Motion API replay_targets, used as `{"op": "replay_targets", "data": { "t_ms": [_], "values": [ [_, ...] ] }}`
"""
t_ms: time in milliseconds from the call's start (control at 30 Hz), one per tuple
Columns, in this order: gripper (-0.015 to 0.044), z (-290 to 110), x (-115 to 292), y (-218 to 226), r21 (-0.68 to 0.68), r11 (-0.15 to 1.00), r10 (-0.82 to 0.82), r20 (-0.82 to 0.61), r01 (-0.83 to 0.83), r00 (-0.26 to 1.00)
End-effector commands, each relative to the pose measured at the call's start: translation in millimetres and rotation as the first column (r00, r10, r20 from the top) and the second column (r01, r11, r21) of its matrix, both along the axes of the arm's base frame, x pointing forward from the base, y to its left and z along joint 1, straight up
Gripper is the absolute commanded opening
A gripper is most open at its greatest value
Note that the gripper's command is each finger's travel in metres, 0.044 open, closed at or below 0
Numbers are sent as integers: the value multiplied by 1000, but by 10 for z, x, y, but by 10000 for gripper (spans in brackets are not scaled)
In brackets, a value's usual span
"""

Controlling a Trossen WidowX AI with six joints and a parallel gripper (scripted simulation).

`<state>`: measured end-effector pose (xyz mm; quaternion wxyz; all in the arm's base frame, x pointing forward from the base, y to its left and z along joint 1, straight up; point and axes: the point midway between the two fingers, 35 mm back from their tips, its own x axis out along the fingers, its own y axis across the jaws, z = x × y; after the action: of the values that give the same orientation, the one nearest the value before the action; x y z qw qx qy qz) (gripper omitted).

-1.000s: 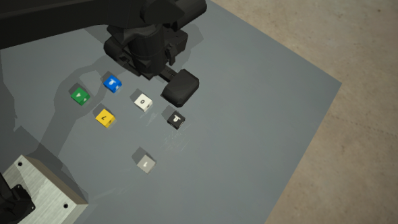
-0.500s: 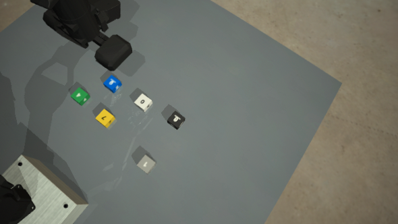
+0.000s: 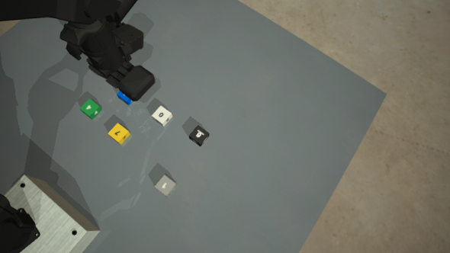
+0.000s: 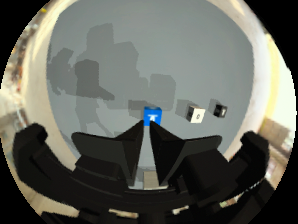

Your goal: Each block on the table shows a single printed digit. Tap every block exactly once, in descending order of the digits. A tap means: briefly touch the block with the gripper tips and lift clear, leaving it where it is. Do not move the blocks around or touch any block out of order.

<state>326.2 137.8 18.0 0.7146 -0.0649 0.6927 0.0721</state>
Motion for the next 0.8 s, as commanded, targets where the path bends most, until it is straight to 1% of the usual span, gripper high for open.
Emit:
{"op": "replay_targets", "data": {
  "t_ms": [0,167,767],
  "values": [
    [20,9,8,-1,-1,1000,-3,7,3,1000],
    [20,-1,9,-1,-1,1000,-3,7,3,1000],
    [20,-282,18,2,-1,1000,-3,6,3,1000]
  ]
}}
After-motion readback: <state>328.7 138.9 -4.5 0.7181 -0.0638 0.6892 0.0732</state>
